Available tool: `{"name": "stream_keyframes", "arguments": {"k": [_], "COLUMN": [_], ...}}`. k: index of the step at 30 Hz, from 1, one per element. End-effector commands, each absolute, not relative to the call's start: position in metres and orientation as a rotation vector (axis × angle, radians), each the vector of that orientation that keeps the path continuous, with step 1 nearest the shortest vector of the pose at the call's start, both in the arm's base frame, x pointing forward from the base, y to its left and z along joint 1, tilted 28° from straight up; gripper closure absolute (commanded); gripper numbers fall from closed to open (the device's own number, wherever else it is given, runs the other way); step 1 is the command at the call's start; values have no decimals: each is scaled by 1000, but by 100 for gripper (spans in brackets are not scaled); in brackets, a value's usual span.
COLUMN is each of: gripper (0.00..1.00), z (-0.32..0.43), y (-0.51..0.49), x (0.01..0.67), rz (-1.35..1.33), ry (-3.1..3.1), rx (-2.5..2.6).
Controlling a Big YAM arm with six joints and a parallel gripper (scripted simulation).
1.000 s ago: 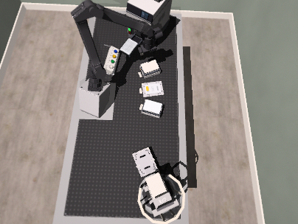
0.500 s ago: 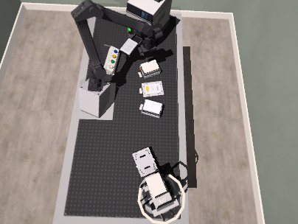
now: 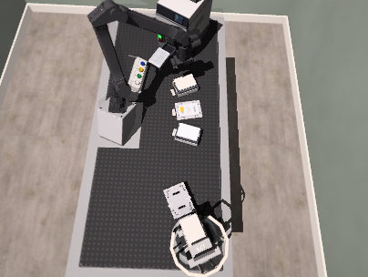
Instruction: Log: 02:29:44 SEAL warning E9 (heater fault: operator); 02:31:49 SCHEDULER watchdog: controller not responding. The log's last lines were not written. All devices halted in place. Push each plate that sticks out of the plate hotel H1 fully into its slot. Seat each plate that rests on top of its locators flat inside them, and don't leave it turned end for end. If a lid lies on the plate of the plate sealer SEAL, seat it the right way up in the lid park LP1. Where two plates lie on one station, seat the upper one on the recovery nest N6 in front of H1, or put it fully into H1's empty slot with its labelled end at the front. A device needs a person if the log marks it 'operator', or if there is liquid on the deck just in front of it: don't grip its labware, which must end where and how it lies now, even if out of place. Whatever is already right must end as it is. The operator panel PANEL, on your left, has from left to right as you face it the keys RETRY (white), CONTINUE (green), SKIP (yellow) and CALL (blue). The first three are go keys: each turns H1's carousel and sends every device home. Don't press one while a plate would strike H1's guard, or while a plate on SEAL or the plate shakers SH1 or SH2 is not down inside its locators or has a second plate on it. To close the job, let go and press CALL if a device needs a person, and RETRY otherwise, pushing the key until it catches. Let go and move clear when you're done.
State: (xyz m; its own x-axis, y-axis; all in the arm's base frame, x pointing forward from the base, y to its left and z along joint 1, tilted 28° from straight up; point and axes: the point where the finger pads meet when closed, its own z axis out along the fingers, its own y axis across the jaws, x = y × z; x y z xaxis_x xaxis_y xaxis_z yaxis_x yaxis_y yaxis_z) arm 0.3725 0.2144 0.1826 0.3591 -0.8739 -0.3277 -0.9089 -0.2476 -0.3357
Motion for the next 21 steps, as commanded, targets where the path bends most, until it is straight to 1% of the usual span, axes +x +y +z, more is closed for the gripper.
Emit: {"name": "stream_keyframes", "arguments": {"k": [1,9,12,21], "gripper": [0,0,0,0], "z": [191,189,218,235], "y": [220,225,212,204], "x": [380,380,384,379], "rz": [87,101,61,58], "ry": [1537,1540,1525,1516], "rx": [-2144,-2152,-2119,-2124]}}
